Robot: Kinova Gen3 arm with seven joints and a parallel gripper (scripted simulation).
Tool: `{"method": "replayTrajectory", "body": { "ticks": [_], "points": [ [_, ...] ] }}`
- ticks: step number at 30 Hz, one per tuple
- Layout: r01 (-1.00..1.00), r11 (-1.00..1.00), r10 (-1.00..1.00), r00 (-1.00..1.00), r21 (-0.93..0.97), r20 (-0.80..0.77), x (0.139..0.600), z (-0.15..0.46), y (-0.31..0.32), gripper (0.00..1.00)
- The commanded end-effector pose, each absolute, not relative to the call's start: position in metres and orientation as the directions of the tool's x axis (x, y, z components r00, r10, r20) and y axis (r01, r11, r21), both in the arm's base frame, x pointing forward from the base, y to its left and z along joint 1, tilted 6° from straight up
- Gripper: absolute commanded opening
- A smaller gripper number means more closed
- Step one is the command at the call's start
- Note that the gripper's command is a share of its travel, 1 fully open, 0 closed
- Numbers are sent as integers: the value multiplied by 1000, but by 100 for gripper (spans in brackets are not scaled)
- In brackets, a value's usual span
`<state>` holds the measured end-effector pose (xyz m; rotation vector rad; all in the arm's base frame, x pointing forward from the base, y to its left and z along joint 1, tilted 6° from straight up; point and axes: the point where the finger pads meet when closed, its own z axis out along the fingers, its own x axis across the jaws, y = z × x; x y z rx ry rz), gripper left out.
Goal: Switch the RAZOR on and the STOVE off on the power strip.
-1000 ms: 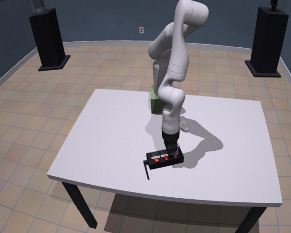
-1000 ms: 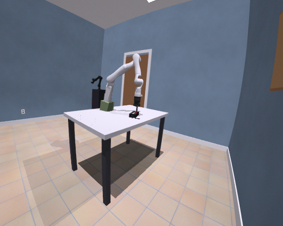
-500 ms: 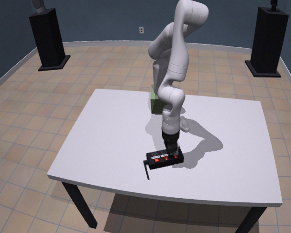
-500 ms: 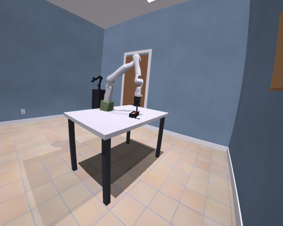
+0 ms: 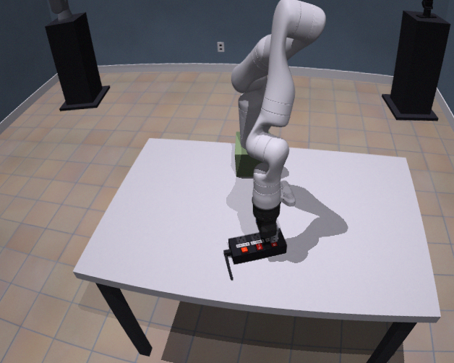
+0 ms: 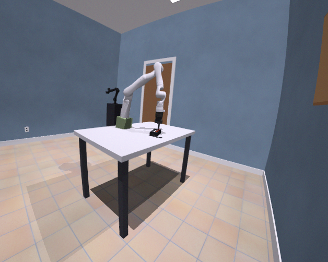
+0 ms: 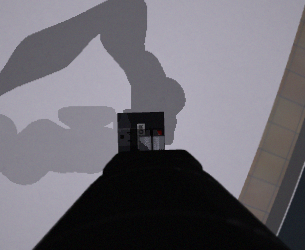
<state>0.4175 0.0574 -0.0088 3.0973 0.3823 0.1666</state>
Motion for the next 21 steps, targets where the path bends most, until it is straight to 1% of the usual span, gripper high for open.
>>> {"method": "replayTrajectory", "body": {
  "ticks": [1, 21],
  "points": [
    [241, -970, 243, 964, 29, 105, 418, -8, 57, 0],
    [241, -970, 243, 964, 29, 105, 418, -11, 57, 0]
  ]
}}
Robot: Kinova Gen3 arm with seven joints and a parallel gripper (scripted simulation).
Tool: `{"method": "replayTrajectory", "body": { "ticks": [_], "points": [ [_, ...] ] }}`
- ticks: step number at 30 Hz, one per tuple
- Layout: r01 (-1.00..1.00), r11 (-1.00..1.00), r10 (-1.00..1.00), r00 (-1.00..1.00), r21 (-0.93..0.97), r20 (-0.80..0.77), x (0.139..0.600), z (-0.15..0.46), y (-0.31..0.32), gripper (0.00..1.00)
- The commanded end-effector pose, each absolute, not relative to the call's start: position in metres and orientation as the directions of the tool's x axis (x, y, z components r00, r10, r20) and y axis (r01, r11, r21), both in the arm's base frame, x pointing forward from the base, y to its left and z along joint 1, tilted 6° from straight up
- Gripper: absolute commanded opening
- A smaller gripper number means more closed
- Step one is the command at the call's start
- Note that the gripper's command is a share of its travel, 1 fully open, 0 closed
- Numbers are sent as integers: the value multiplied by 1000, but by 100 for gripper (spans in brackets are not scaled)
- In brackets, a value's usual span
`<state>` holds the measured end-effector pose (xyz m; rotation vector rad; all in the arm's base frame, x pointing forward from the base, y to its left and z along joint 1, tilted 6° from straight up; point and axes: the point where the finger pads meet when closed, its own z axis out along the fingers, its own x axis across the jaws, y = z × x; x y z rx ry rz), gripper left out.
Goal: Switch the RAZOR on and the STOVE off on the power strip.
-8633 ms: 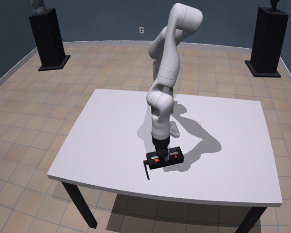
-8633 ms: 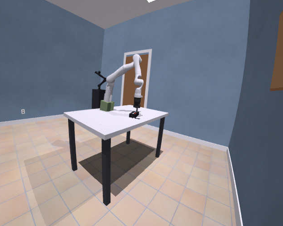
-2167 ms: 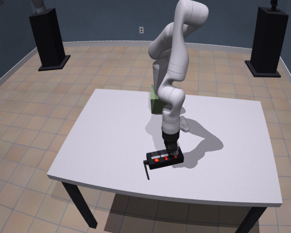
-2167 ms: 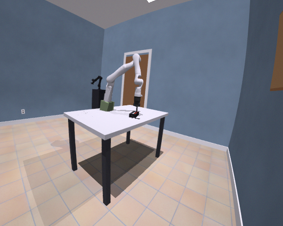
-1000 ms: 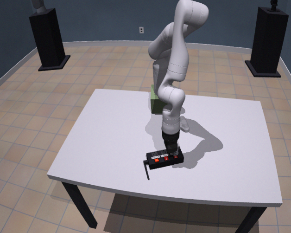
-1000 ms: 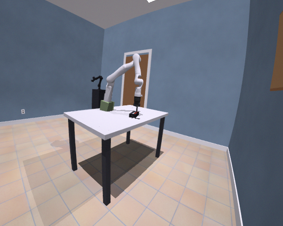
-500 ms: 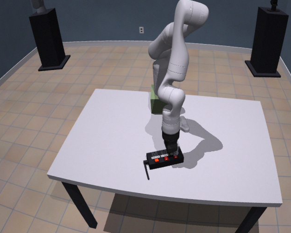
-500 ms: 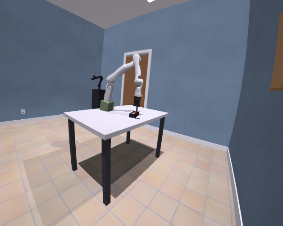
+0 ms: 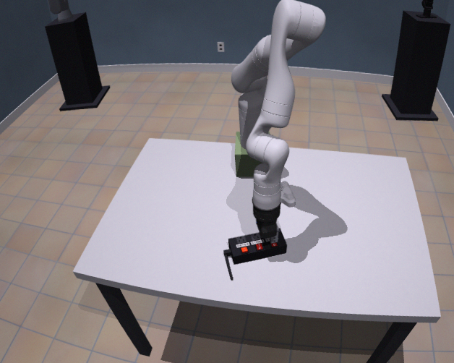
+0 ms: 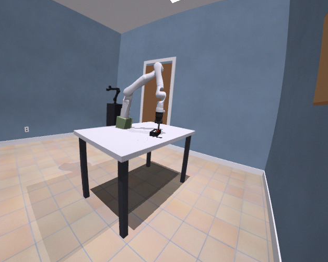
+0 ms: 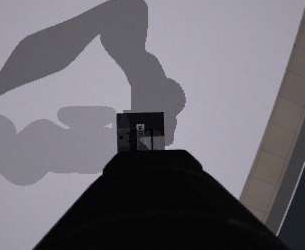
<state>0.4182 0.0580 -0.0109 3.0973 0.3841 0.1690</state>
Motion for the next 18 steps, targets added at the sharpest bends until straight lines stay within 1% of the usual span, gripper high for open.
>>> {"method": "replayTrajectory", "body": {
  "ticks": [1, 18],
  "points": [
    [241, -970, 243, 964, 29, 105, 418, -12, 57, 0],
    [241, -970, 243, 964, 29, 105, 419, -16, 57, 0]
  ]
}}
